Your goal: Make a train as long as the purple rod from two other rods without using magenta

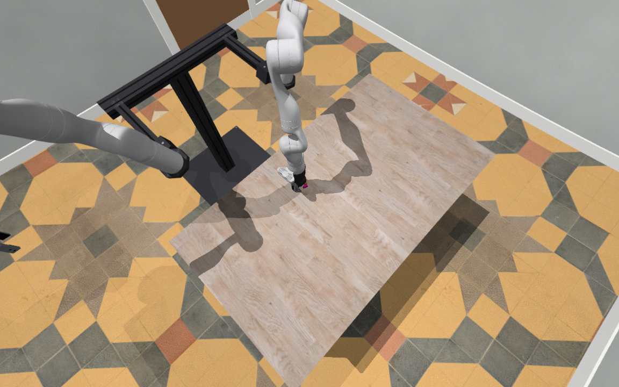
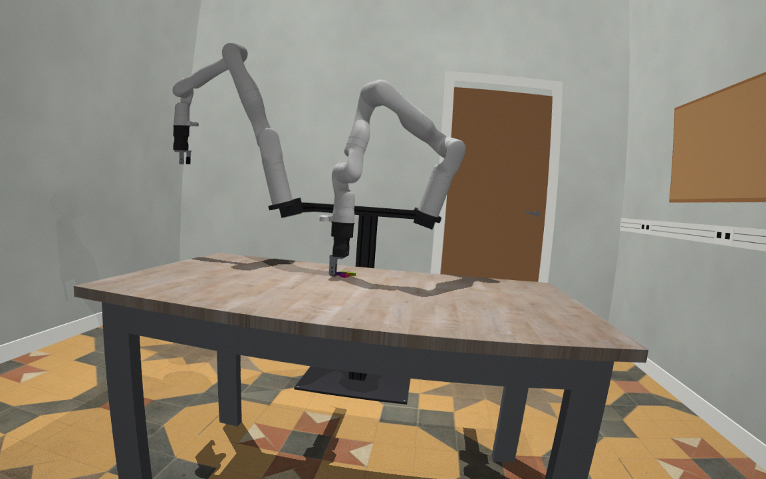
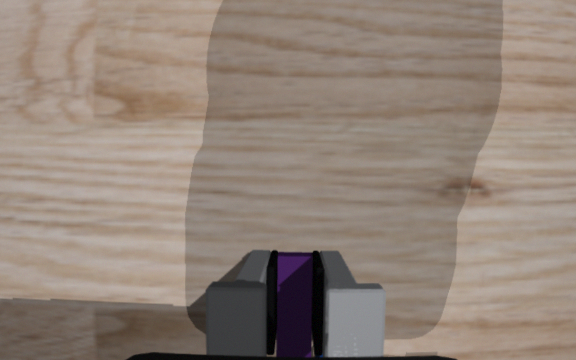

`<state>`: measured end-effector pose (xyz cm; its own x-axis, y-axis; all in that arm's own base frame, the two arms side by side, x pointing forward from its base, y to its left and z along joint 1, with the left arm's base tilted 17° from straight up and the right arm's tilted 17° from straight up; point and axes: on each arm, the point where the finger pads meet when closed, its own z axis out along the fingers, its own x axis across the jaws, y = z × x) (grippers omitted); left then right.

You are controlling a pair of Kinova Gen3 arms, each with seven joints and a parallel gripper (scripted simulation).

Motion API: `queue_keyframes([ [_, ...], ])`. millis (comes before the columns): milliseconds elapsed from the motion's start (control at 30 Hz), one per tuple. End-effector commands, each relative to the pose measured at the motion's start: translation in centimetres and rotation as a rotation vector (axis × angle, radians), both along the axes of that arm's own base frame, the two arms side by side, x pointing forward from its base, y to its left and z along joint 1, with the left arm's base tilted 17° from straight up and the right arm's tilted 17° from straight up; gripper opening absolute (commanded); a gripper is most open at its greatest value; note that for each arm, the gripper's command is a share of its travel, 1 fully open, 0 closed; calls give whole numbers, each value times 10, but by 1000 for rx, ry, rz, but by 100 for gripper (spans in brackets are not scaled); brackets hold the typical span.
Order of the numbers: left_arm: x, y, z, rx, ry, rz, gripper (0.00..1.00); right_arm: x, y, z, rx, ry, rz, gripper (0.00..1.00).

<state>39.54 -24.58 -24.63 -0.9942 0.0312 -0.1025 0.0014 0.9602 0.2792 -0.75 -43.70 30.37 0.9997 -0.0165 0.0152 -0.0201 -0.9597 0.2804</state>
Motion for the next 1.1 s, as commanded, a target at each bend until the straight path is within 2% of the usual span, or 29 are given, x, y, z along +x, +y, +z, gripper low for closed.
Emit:
queue_keyframes([
  [0, 0, -1, 1, -1, -1, 0, 24, 0, 0, 1, -2, 0, 0, 100],
  [900, 0, -1, 1, -1, -1, 0, 24, 0, 0, 1, -2, 0, 0, 100],
  [1067, -1, -5, 15, -1, -1, 0, 24, 0, 0, 1, -2, 0, 0, 100],
])
